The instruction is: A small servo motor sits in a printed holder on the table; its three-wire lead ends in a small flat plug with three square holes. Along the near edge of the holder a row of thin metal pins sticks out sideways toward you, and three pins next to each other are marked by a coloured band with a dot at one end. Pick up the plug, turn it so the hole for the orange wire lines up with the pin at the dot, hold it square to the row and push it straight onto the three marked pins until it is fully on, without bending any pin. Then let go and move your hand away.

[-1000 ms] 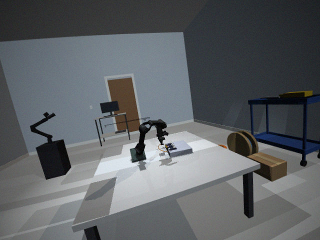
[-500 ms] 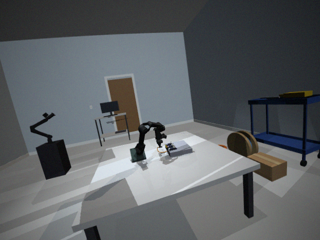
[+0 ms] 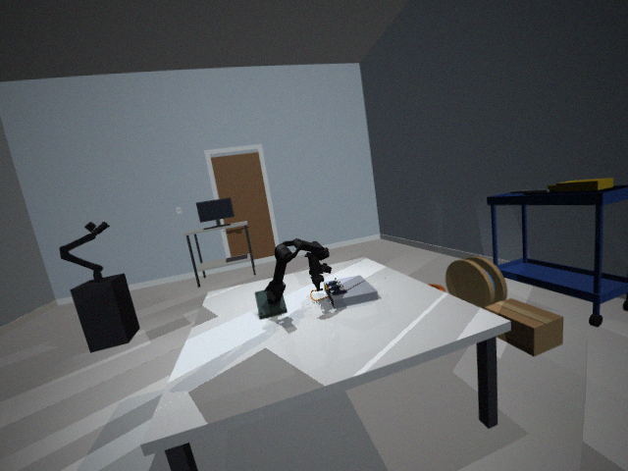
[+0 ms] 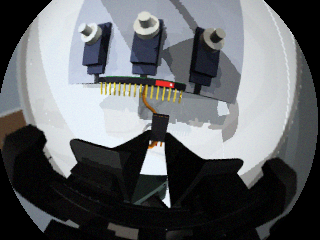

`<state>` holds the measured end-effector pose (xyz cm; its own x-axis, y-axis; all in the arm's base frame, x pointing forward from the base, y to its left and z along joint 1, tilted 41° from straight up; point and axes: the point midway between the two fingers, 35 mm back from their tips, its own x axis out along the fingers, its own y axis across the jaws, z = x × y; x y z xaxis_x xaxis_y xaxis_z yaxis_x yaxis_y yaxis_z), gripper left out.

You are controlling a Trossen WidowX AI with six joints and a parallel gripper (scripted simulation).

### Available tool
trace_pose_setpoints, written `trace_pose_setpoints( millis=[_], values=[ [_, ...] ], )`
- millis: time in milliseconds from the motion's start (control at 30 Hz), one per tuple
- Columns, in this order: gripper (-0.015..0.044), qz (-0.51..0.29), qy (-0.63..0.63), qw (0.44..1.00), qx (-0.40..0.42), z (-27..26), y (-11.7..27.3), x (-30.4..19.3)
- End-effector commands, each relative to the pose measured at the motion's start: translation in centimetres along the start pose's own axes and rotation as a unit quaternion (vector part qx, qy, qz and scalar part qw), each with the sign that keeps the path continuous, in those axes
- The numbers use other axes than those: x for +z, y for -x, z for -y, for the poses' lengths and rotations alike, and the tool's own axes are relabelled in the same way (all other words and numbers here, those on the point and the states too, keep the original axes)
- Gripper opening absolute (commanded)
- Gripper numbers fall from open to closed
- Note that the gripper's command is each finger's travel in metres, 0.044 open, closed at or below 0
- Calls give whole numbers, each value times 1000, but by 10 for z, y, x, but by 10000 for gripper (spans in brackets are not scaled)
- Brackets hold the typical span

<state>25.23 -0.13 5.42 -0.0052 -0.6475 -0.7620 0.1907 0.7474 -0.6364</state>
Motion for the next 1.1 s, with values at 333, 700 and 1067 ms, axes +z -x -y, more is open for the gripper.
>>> trace_pose_setpoints(
  millis=[333, 700, 1067],
  values=[
    [0, -1, 2, 1000, -2, 1, -1, 16],
    [0, -1, 2, 1000, -2, -1, -1, 16],
    [0, -1, 2, 1000, -2, 0, -1, 23]
  ],
)
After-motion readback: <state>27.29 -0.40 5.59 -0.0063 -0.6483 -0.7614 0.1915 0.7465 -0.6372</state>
